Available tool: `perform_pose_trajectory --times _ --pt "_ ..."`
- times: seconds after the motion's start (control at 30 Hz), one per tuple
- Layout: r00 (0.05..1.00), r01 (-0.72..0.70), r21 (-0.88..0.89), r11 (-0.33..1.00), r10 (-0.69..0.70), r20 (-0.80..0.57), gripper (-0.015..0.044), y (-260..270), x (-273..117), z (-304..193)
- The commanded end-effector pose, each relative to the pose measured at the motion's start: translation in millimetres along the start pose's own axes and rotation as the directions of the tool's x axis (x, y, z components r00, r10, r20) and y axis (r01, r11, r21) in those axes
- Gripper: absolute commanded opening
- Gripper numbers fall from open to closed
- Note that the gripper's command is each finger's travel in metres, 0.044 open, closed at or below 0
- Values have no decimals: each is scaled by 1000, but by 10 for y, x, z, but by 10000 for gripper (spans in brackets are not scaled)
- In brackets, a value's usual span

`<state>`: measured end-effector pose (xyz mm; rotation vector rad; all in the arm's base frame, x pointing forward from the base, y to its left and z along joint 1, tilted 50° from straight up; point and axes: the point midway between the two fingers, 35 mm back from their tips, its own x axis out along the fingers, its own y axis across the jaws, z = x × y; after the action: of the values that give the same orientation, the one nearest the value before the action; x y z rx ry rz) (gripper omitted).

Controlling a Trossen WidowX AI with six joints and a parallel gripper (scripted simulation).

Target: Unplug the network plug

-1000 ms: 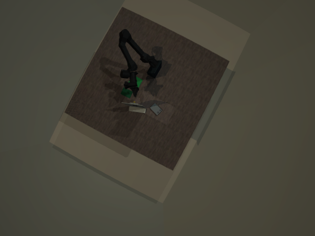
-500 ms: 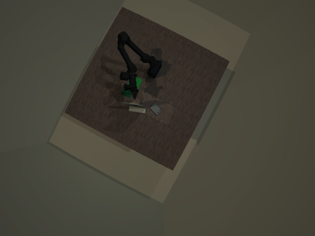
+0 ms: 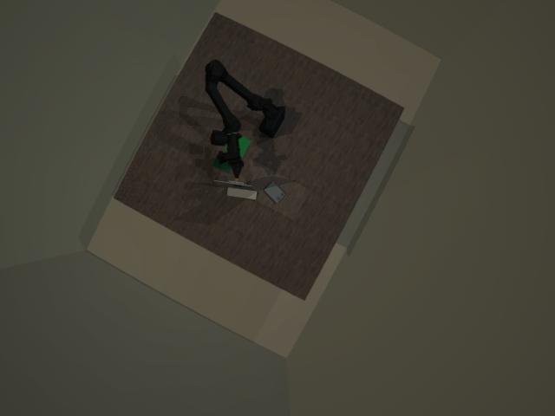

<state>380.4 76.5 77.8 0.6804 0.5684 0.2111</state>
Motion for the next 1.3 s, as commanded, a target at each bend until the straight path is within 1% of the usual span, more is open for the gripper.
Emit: perform_pose_trajectory --times 0.0,0.37,0.47,0.83,1.27 --pt "1000 6 5 1000 -6 0 156 -20 64 7" --pt "1000 6 6 1000 -6 1 156 -30 178 24" --pt "1000 6 6 1000 -6 1 77 -30 178 24" --pt "1000 6 6 1000 -6 1 4 -30 178 24" --pt "1000 6 6 1000 -6 1 0 -26 125 14"
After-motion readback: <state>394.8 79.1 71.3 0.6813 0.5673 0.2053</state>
